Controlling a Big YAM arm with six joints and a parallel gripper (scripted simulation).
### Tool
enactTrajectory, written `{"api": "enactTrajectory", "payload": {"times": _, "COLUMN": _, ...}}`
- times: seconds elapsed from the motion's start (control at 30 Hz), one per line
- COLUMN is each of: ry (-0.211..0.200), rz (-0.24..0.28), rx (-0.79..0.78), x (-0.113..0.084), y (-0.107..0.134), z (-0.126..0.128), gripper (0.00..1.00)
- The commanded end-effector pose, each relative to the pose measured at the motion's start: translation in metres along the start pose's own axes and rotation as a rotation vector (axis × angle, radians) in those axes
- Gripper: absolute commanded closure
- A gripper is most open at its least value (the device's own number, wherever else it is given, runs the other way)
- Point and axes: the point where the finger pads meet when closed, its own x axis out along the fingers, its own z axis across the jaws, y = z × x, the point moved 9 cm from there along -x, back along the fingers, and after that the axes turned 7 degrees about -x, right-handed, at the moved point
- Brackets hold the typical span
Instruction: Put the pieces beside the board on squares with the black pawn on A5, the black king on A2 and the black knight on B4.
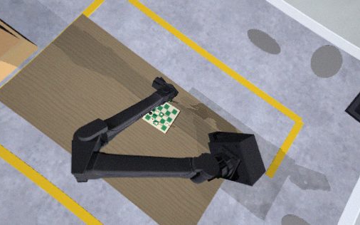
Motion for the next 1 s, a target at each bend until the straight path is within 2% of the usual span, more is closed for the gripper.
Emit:
{"api": "enactTrajectory", "payload": {"times": 0.0, "ry": 0.003, "rz": -0.005, "rx": 0.011, "x": 0.001, "y": 0.002, "z": -0.003, "gripper": 0.65}}
{"api": "enactTrajectory", "payload": {"times": 0.47, "ry": 0.003, "rz": -0.004, "rx": 0.004, "x": 0.001, "y": 0.002, "z": -0.003, "gripper": 0.65}}
{"api": "enactTrajectory", "payload": {"times": 0.97, "ry": -0.002, "rz": -0.001, "rx": 0.002, "x": 0.012, "y": 0.0, "z": 0.0, "gripper": 0.65}}
